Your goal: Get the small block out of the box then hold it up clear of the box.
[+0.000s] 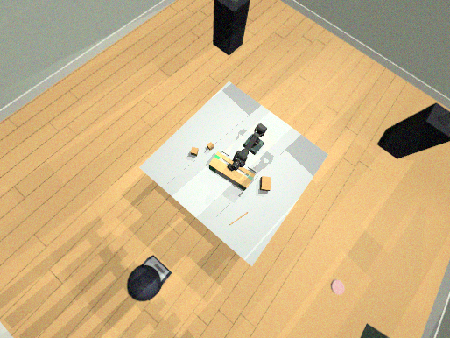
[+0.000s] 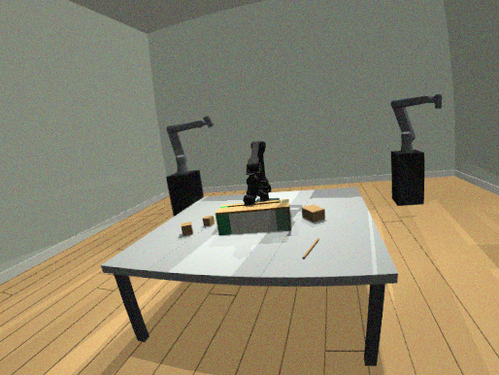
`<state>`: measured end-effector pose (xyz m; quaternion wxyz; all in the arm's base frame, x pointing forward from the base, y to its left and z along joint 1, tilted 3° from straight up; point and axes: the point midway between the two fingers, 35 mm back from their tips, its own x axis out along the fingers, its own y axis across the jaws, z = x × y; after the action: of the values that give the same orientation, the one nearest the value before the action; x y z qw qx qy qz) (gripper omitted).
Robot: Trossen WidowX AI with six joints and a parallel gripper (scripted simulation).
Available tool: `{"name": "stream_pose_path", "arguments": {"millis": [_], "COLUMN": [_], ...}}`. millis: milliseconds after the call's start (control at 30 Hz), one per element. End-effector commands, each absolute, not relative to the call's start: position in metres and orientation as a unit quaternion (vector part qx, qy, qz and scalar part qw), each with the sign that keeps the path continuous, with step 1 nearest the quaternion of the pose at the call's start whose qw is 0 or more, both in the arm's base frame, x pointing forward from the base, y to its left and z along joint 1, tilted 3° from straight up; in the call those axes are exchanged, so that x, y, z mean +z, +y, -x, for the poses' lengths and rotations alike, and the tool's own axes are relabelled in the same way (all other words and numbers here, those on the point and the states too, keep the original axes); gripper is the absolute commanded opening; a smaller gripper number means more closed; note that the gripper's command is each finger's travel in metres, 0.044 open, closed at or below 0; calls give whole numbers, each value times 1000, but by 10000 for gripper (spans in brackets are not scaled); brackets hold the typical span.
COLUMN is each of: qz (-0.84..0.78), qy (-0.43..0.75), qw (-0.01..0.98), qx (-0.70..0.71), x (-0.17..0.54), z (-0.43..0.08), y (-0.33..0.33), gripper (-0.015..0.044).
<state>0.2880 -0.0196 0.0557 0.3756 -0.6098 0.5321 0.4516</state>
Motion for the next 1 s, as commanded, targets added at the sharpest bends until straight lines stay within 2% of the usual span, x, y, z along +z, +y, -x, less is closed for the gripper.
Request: {"name": "stream_pose_path", "arguments": {"millis": [0, 967], "qz": [610, 611], "qy": [533, 534], "qw": [374, 373], "qx": [451, 450], "x": [56, 55], "z": [-288, -293], "y": [-23, -52], "gripper": [400, 400]}}
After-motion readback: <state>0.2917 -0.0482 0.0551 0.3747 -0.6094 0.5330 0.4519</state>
